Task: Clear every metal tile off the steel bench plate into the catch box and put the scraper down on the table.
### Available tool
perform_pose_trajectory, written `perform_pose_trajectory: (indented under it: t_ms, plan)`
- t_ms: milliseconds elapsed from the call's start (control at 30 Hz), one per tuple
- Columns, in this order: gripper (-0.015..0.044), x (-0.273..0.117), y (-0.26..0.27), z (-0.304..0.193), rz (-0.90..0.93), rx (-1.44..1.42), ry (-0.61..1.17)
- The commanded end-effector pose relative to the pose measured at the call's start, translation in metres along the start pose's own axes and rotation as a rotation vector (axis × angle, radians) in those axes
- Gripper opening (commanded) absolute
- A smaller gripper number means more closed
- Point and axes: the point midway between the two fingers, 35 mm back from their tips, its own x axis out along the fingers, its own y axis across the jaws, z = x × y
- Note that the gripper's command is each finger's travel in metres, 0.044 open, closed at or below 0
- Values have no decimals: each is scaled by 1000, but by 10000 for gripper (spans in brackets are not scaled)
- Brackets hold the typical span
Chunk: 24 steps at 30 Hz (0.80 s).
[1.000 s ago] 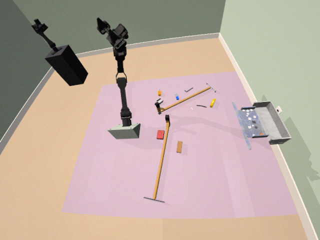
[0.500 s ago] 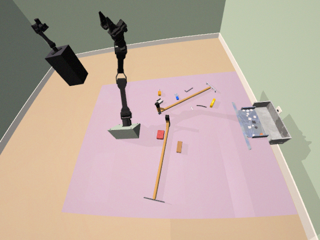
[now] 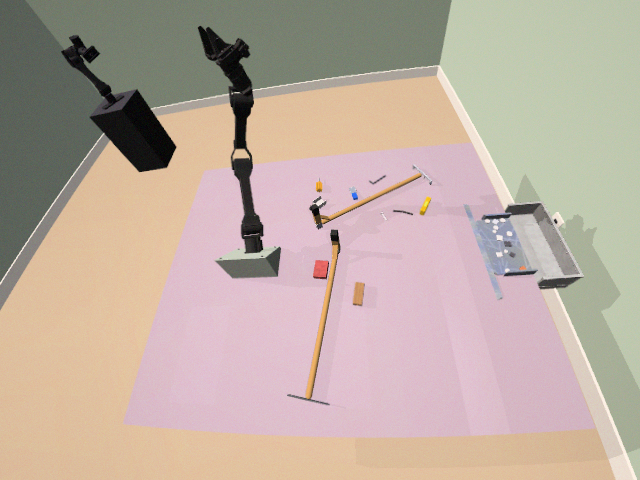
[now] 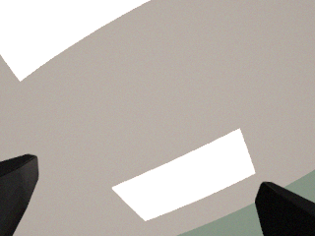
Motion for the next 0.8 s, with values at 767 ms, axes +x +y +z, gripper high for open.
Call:
perform_pose_trajectory:
  t_ms: [767]
  plan:
    - [440, -60, -180, -31, -331, 154, 174]
